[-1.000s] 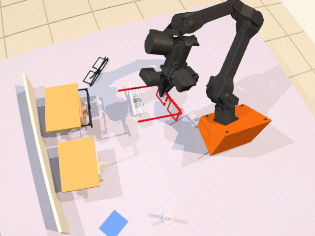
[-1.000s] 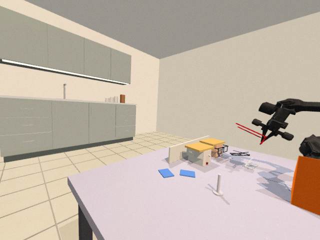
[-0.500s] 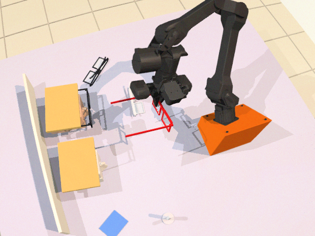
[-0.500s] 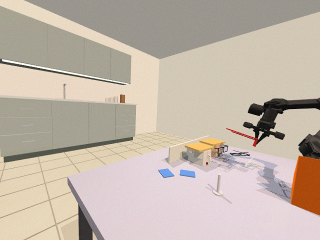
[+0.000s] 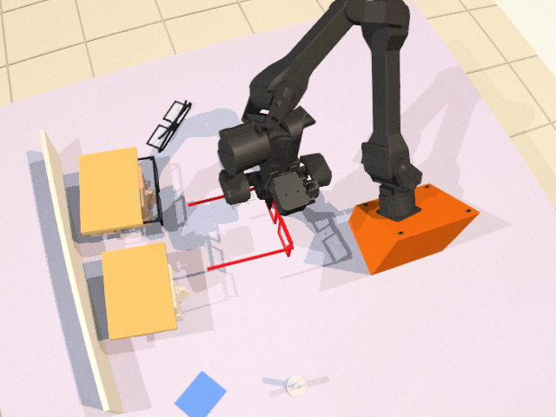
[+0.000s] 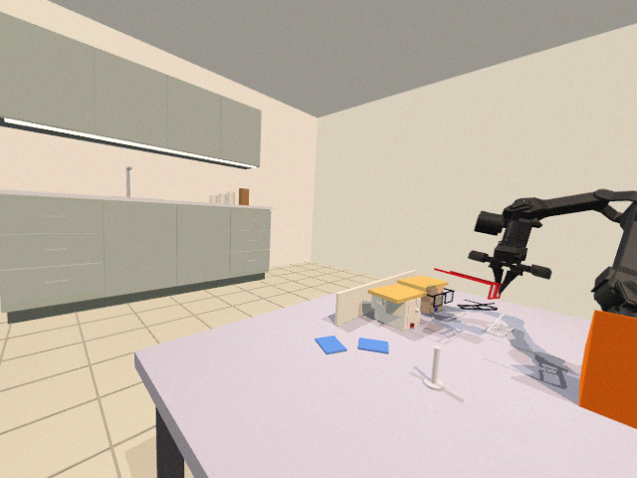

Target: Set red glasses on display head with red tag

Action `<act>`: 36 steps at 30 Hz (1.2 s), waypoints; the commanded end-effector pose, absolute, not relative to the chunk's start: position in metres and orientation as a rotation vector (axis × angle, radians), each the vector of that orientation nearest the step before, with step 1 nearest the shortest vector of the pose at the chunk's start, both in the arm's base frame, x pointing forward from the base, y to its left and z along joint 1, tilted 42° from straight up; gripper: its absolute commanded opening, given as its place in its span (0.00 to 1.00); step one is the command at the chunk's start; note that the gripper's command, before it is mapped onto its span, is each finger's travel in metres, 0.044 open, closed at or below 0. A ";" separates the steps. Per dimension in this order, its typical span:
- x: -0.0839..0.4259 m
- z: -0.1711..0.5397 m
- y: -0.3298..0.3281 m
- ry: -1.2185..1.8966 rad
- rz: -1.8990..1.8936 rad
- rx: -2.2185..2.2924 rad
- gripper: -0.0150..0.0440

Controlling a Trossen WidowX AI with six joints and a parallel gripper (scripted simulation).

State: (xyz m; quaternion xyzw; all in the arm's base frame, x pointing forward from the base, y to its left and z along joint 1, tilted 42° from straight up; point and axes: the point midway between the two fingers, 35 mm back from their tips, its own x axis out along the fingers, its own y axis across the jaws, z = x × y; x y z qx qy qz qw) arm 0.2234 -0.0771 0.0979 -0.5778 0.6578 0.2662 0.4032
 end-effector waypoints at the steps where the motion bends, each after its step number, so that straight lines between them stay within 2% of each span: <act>1: 0.231 0.091 -0.075 1.689 0.651 -1.451 0.25; 22: 0.252 0.032 -0.064 1.889 0.521 -1.397 0.25; 36: 0.248 0.017 -0.074 1.852 0.483 -1.453 0.25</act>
